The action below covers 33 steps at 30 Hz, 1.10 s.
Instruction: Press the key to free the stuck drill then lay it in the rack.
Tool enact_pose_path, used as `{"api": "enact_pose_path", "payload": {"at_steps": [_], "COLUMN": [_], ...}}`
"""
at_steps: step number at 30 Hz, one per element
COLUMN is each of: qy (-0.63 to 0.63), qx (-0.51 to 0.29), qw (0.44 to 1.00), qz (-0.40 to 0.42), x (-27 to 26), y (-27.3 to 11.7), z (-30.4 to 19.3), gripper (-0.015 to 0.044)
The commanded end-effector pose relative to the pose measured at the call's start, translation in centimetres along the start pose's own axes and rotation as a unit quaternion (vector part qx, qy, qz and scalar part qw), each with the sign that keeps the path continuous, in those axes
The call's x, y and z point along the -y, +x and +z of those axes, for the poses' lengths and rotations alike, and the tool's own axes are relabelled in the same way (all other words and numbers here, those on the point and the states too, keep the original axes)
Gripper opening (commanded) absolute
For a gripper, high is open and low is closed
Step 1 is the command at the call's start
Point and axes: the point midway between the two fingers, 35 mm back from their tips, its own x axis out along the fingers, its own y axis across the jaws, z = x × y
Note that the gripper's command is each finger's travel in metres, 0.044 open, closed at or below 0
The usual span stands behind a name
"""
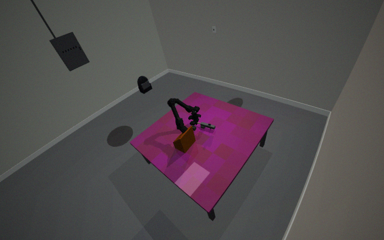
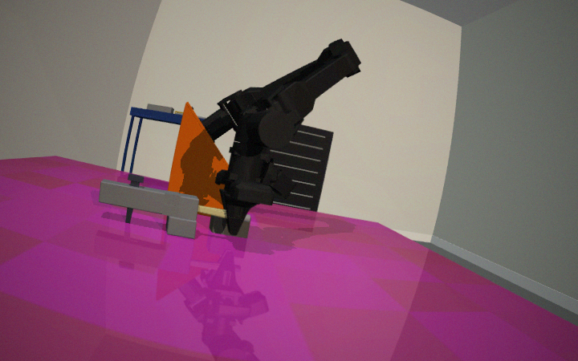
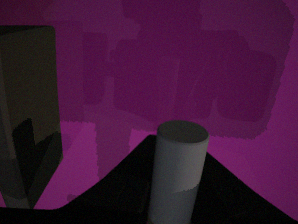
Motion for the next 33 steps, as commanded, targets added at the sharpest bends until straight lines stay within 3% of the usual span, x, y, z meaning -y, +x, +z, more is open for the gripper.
{"api": "enact_pose_path", "payload": {"at_steps": [1,33], "qy": [-0.001,-0.001], "qx": [-0.001,0.0], "qw": [1.0,1.0], "qz": [-0.004,-0.004], "x": [0.2,0.2], "y": [-0.3,-0.5], "z": [0.7,5.0], "gripper": [0.0,0.0]}}
